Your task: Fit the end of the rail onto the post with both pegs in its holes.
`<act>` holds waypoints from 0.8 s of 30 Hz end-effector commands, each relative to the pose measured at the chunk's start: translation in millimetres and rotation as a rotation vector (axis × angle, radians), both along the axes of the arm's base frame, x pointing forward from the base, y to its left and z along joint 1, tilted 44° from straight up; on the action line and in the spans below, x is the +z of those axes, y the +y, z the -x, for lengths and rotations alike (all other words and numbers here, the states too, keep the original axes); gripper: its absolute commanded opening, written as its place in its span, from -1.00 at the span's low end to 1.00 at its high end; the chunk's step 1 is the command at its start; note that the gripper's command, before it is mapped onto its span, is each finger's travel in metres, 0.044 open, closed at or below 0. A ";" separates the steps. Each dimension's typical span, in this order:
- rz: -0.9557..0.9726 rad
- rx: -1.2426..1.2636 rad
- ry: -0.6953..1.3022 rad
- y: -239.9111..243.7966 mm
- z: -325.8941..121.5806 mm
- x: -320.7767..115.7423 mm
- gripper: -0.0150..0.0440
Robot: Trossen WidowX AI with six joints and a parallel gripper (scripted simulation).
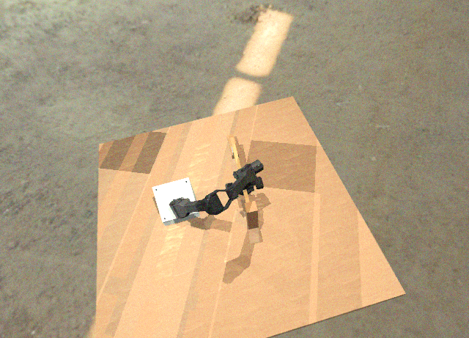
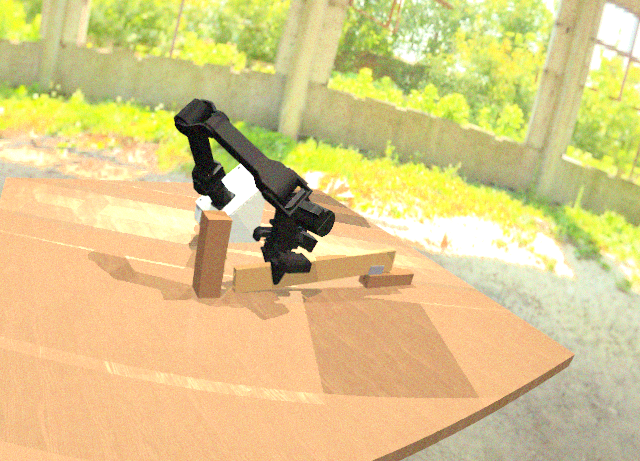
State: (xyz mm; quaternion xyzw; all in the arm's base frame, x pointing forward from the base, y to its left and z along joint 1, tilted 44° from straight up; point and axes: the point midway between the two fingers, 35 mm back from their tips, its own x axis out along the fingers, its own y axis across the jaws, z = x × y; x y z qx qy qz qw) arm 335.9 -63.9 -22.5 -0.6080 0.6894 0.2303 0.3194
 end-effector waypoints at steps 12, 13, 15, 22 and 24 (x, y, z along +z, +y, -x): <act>0.004 0.001 0.002 3.3 -0.4 3.1 -0.49; 0.004 0.001 0.002 3.6 -0.4 3.5 -0.49; 0.004 0.001 0.002 4.3 -0.6 4.2 -0.49; 0.003 0.001 0.002 6.7 -1.1 6.7 -0.49; 0.003 0.001 0.002 7.4 -1.3 7.4 -0.49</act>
